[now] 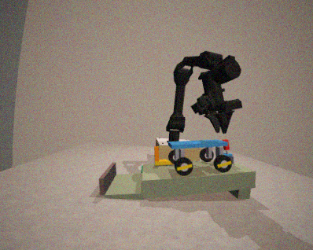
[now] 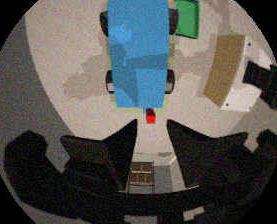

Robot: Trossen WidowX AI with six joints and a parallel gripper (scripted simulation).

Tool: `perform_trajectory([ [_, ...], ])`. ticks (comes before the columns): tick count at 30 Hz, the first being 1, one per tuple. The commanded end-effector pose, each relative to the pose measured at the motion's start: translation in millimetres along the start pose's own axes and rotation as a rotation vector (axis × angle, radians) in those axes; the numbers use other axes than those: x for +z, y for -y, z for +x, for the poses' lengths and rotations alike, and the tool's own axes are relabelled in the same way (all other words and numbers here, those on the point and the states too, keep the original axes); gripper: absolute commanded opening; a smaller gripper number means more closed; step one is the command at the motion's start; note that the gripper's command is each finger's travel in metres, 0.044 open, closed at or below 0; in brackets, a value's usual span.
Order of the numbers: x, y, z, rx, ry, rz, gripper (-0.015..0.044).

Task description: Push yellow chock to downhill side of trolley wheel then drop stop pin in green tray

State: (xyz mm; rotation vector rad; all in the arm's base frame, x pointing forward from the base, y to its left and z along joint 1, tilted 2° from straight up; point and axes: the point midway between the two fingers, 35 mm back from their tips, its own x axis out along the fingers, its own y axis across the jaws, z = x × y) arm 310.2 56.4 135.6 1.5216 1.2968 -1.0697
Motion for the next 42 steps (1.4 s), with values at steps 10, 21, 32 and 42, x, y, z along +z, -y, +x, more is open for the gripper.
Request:
perform_trajectory([
  [10, -10, 2, 6, -0.001, -0.015, 0.007, 0.019],
  [21, -11, 2, 23, -0.001, -0.015, 0.007, 0.019],
  [32, -11, 2, 28, -0.002, -0.016, 0.007, 0.019],
  [42, -11, 1, 37, -0.001, -0.016, 0.007, 0.019],
])
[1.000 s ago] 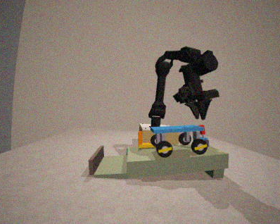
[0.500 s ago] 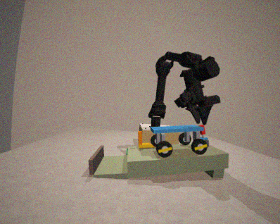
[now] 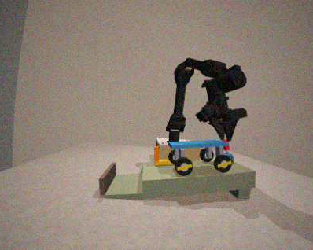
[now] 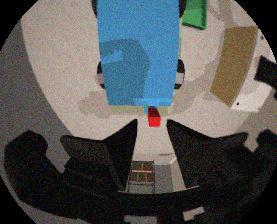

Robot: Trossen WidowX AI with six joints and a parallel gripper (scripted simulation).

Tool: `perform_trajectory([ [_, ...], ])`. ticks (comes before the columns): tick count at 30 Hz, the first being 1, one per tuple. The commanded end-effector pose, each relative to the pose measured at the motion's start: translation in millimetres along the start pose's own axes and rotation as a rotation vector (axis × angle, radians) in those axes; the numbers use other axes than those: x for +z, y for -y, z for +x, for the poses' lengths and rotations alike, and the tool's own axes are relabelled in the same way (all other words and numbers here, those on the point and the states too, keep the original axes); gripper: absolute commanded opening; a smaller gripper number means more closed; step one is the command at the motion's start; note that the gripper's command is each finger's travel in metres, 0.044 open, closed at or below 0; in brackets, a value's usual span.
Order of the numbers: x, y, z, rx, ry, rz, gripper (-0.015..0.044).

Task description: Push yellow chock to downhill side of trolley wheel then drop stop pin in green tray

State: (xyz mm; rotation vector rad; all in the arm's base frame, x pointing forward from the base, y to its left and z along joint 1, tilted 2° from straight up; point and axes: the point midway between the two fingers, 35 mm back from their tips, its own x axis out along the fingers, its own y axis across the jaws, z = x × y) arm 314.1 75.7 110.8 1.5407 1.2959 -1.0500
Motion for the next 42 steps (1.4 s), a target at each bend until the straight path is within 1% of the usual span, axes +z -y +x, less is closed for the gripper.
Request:
perform_trajectory([
  [1, 1, 1, 10, -0.015, 0.001, 0.007, 0.019],
  [24, 1, 3, 37, -0.016, 0.0, 0.007, 0.019],
  [32, 1, 3, 39, -0.016, 0.0, 0.007, 0.019],
  [36, 0, 2, 35, -0.008, -0.003, 0.001, 0.0085],
  [42, 0, 2, 35, -0.008, -0.003, 0.001, 0.0045],
])
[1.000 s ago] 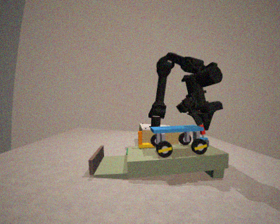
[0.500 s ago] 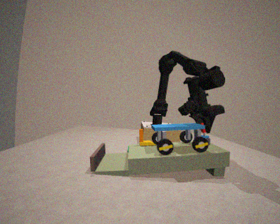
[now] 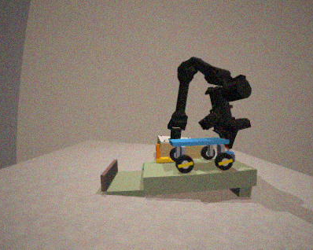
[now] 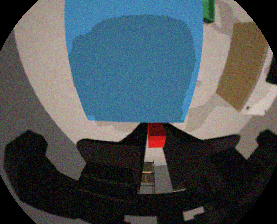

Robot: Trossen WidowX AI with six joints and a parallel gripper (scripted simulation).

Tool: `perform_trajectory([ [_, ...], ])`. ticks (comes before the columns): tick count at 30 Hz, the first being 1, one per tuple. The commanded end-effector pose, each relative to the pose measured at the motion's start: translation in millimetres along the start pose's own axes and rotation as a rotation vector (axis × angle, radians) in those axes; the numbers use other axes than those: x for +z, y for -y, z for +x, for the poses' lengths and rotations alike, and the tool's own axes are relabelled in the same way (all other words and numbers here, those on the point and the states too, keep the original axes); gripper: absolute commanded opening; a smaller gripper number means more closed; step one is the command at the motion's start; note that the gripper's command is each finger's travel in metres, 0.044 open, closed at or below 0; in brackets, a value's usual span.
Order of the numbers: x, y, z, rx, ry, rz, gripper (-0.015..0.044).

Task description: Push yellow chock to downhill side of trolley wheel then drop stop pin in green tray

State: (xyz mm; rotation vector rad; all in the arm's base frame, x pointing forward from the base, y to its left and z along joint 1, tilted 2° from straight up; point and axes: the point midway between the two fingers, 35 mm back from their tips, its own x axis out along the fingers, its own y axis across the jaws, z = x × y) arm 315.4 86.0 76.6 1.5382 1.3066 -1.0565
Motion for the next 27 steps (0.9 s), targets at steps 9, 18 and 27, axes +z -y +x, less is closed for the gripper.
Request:
perform_trajectory([
  [9, -1, -1, -3, -0.001, 0.001, 0.003, 0.0],
  [18, -2, 1, -10, -0.005, 0.003, 0.006, 0.0],
  [27, -2, 1, -14, -0.005, 0.003, 0.006, 0.0],
])
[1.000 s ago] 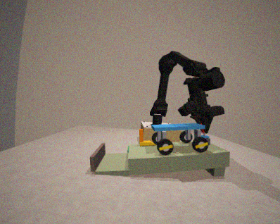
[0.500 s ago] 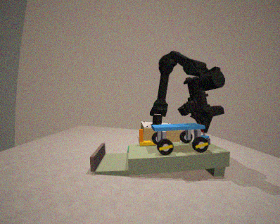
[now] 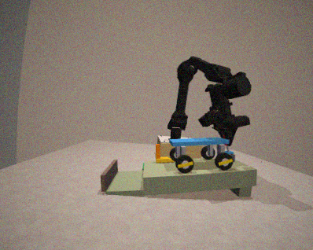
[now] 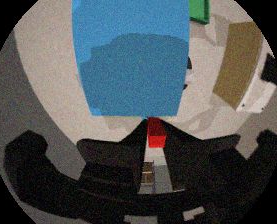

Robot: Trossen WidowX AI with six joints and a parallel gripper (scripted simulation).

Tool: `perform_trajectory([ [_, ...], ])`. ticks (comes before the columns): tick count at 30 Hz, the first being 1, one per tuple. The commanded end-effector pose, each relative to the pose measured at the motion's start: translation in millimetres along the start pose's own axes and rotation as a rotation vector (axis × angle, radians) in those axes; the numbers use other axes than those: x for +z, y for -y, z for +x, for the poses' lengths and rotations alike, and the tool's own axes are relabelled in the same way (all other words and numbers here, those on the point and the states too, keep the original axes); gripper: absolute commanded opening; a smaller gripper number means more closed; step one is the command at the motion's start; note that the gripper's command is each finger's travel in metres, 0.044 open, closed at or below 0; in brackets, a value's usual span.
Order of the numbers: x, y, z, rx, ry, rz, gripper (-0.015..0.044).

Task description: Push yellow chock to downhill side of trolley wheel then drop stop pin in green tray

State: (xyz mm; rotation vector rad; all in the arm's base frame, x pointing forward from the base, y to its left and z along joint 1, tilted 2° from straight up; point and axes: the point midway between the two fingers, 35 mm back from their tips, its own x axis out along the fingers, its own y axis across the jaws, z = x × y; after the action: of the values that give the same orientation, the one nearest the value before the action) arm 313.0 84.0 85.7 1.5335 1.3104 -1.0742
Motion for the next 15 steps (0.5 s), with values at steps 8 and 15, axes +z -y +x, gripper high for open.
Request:
perform_trajectory([
  [8, -1.3, -0.1, -8.7, 0.007, -0.003, -0.002, 0.0],
  [15, -1.5, -0.1, -12.2, 0.007, -0.003, -0.002, 0.0],
])
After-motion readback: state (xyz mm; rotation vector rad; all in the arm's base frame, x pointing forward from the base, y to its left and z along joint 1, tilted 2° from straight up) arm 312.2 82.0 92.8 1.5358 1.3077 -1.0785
